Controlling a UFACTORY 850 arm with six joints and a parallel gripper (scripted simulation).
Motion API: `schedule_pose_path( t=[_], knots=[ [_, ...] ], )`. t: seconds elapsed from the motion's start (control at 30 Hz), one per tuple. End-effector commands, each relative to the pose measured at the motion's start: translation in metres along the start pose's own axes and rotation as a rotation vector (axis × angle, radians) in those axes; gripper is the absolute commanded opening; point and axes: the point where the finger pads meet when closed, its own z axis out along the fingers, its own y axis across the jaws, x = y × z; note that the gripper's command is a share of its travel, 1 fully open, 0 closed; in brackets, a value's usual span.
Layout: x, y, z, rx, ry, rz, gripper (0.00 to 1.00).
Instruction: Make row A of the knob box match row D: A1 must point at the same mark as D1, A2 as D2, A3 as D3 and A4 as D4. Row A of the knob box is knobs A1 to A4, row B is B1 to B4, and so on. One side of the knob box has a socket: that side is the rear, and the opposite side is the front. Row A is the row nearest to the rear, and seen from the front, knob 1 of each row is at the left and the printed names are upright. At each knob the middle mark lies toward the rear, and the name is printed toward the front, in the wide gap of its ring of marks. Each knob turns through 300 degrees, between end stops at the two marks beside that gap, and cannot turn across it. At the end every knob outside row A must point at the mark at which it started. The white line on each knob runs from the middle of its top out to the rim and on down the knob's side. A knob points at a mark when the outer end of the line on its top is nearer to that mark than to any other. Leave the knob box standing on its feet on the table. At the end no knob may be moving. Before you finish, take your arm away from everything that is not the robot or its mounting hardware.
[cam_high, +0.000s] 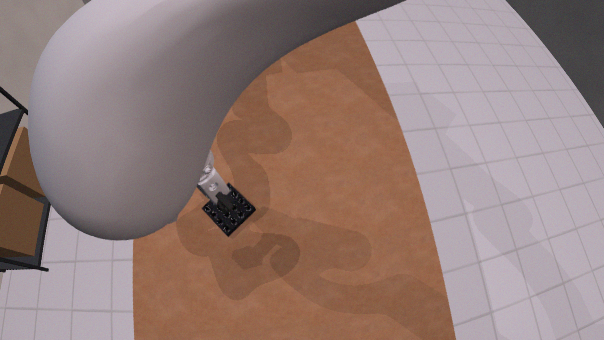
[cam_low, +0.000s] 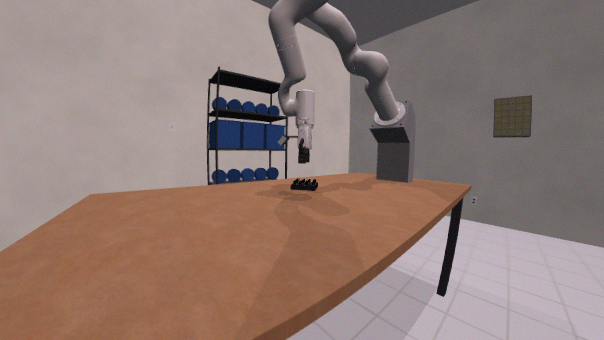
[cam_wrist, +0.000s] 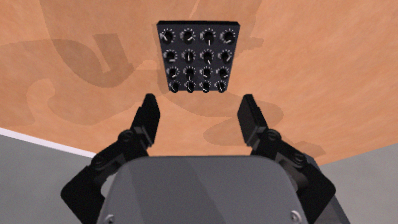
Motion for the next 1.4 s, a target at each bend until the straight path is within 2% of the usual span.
schedule_pose_path(
  t=[0.0, 0.77, 1.37],
  knots=[
    [-0.006, 0.000, 0.000, 0.000, 0.001, 0.000, 1.00],
    [-0.046, 0.000, 0.000, 0.000, 0.001, 0.000, 1.00],
    [-0.050, 0.000, 0.000, 0.000, 0.001, 0.000, 1.00]
  ],
)
